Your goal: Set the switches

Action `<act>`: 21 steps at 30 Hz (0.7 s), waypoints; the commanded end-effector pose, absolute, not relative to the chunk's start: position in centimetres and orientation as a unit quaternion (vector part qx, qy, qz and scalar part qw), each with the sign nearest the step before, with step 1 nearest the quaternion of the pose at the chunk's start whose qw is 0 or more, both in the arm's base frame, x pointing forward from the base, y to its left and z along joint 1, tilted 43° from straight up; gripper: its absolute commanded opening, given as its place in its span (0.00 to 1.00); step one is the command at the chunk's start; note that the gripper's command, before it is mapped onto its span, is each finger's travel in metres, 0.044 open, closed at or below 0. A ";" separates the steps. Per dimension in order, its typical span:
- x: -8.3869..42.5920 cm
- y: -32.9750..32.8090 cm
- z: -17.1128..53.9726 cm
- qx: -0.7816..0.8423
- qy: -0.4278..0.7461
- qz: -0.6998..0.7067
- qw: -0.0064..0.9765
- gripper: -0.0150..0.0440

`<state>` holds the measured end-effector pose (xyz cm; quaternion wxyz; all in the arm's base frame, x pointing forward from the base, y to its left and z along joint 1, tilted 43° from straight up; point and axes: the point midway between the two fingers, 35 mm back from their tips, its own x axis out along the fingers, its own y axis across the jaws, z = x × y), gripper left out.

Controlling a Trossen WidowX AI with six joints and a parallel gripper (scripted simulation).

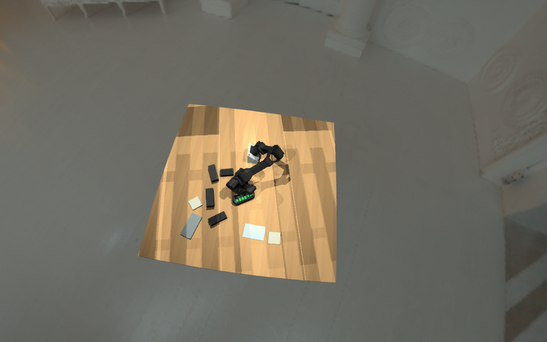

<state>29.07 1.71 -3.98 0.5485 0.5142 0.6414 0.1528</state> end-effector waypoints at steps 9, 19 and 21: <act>24.2 -5.7 -3.7 0.512 0.640 0.155 0.552 0.25; 27.1 -6.4 -3.7 0.504 0.671 0.125 0.530 0.25; 28.1 -6.6 -3.7 0.500 0.682 0.113 0.522 0.25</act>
